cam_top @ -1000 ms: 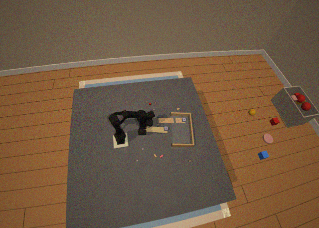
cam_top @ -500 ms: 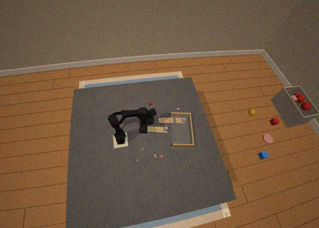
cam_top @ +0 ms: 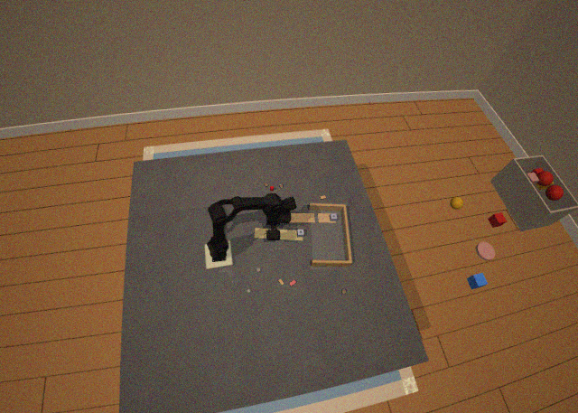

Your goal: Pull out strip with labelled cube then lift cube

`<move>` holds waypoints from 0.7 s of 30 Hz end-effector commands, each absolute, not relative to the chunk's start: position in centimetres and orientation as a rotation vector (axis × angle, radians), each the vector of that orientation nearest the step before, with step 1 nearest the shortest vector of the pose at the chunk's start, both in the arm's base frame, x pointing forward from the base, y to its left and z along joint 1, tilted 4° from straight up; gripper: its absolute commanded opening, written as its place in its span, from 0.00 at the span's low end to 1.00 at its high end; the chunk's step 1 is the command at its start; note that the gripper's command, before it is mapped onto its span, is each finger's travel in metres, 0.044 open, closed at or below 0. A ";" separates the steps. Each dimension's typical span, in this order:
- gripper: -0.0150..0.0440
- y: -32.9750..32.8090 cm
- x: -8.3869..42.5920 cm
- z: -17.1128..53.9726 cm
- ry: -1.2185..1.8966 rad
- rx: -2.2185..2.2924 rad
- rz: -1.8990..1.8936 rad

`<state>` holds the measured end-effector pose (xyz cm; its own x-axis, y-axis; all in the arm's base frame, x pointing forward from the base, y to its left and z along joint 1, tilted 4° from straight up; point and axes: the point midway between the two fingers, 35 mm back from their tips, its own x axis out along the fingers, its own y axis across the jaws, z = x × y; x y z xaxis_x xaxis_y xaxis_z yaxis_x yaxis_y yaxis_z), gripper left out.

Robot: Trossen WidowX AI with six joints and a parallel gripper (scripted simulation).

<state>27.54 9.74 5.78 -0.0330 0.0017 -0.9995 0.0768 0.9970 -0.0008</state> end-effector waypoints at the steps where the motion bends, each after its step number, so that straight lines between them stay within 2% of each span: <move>1: 1.00 9.5 29.1 5.9 1.603 0.058 -0.061; 21: 1.00 8.5 36.0 6.7 1.597 0.057 -0.062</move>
<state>34.89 8.81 6.64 -0.0265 0.0031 -0.9996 0.0759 0.9971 0.0011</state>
